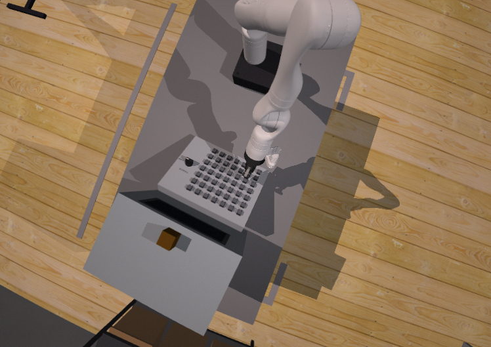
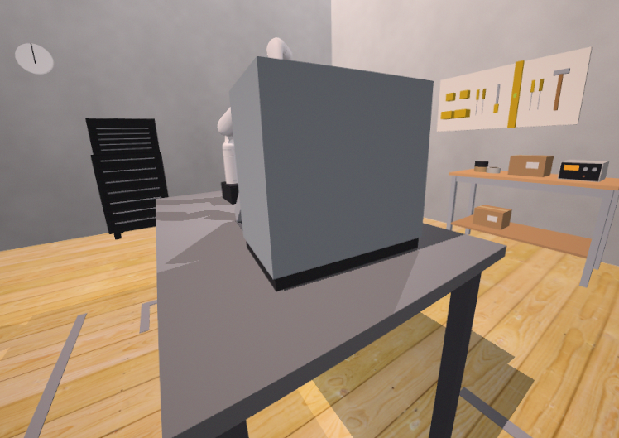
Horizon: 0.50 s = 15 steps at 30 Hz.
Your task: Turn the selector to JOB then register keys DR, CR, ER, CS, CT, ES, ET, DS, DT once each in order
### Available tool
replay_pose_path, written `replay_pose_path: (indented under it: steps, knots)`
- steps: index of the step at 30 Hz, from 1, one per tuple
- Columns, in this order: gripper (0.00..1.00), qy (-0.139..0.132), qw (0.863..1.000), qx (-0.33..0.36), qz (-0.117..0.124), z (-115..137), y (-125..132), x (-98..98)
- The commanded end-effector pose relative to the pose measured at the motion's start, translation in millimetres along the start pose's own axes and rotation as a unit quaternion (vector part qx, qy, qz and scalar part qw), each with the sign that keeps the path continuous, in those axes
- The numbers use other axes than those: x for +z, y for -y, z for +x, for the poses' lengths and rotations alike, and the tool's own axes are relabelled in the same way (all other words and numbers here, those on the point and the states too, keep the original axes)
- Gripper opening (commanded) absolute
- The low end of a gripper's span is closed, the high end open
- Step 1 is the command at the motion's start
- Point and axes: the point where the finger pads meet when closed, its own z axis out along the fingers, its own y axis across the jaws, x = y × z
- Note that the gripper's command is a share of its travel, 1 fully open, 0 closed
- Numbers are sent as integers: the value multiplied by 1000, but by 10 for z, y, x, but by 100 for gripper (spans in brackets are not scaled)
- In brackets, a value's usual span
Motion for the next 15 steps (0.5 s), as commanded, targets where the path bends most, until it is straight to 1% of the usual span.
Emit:
replay_pose_path:
  steps: [1, 7, 15]
  knots:
    - [10, -1, 1000, 0, -1, 9, -9, 36]
    - [10, -1, 1000, 0, -1, 9, -9, 115]
    - [10, -1, 1000, 0, -1, 9, -9, 129]
